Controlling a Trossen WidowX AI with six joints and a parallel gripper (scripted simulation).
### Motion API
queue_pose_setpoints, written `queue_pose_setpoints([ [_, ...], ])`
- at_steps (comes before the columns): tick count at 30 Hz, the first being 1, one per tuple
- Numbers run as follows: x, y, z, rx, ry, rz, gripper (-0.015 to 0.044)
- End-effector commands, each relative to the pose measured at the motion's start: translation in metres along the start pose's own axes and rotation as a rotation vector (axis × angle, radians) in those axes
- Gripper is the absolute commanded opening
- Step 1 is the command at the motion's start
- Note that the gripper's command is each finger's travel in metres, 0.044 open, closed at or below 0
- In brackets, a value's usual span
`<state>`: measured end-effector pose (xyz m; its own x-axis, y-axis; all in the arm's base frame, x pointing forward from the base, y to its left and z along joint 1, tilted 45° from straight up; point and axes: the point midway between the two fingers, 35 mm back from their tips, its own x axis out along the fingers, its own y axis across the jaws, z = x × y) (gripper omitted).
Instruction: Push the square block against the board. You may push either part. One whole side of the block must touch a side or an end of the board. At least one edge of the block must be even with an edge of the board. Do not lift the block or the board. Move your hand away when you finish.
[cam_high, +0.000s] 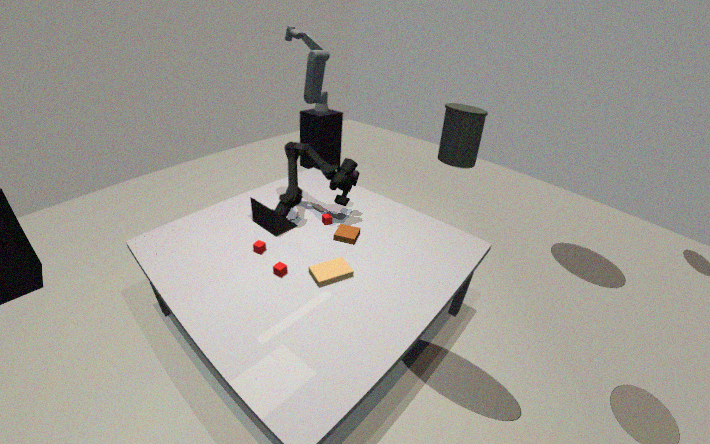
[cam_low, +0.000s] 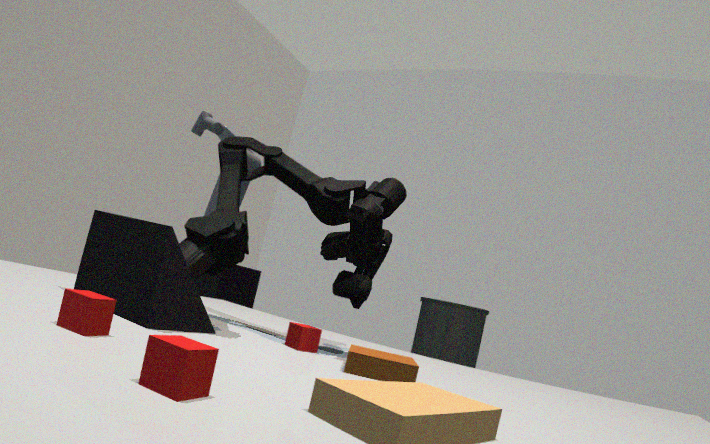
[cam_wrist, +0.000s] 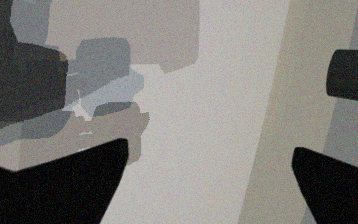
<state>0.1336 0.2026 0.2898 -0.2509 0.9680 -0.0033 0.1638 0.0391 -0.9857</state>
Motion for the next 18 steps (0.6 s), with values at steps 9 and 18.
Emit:
queue_pose_setpoints([
  [9,0.000,0.003,-0.019,0.106,0.064,0.023,0.0164],
  [18,-0.003,0.017,-0.060,0.351,0.200,0.094,0.0000],
])
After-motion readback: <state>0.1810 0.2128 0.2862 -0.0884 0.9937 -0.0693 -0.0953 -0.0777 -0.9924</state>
